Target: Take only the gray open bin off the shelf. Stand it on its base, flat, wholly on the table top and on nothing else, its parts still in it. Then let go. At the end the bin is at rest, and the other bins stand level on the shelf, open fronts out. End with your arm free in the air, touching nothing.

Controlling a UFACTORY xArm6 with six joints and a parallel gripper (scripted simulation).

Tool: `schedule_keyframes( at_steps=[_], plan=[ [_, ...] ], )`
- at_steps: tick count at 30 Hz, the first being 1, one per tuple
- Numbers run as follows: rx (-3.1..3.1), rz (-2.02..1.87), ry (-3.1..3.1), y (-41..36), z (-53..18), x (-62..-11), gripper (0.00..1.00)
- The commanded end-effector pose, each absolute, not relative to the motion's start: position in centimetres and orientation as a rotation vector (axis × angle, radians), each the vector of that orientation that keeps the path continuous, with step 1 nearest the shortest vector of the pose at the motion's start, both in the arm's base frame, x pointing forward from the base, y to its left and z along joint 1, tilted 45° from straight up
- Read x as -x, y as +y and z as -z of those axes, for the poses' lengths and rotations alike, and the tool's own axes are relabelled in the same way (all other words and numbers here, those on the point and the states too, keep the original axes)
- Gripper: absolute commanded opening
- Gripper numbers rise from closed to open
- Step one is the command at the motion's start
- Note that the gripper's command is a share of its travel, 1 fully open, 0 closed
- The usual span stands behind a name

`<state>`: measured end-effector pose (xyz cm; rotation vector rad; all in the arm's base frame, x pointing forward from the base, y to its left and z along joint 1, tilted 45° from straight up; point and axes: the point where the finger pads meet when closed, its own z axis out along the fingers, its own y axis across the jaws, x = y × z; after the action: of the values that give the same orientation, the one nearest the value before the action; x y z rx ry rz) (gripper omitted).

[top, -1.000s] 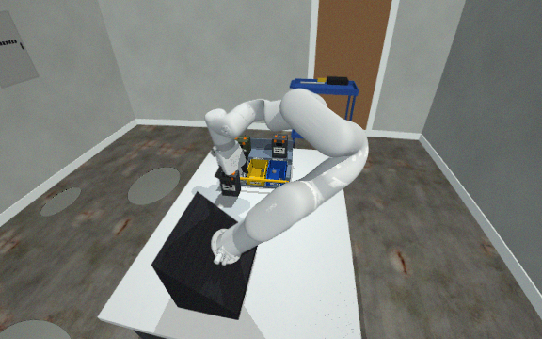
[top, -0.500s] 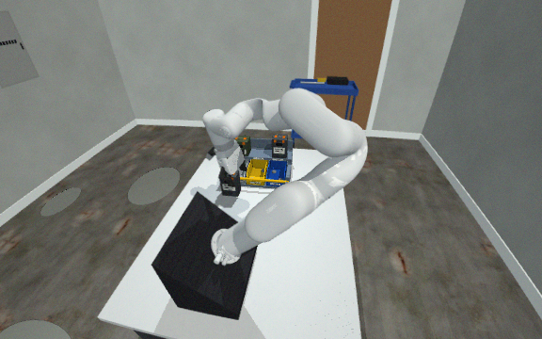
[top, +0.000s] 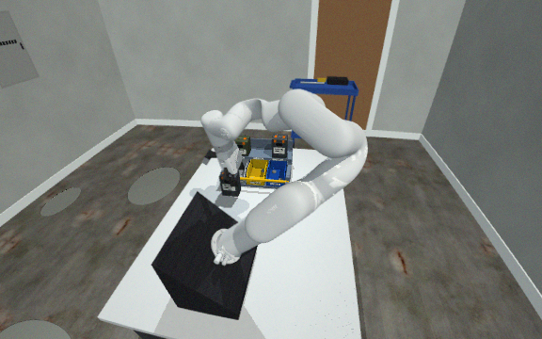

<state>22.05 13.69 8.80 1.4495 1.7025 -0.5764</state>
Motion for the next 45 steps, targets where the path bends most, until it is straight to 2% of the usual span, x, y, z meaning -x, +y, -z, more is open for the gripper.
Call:
schedule_keyframes(
  at_steps=[1,7,12,24,29,41,45],
  plan=[
    [-1.429,0.584,1.729,13.84,-8.86,-22.14,1.00],
    [-1.429,0.584,1.729,13.84,-8.86,-22.14,1.00],
    [-1.187,0.675,1.927,13.90,-8.90,-22.25,1.00],
    [-1.187,0.675,1.927,13.90,-8.90,-22.25,1.00],
    [-0.923,0.758,2.103,13.92,-8.91,-22.30,1.00],
    [-0.923,0.758,2.103,13.92,-8.91,-22.30,1.00],
    [-0.698,0.819,2.227,13.94,-8.92,-22.32,1.00]
  ],
)
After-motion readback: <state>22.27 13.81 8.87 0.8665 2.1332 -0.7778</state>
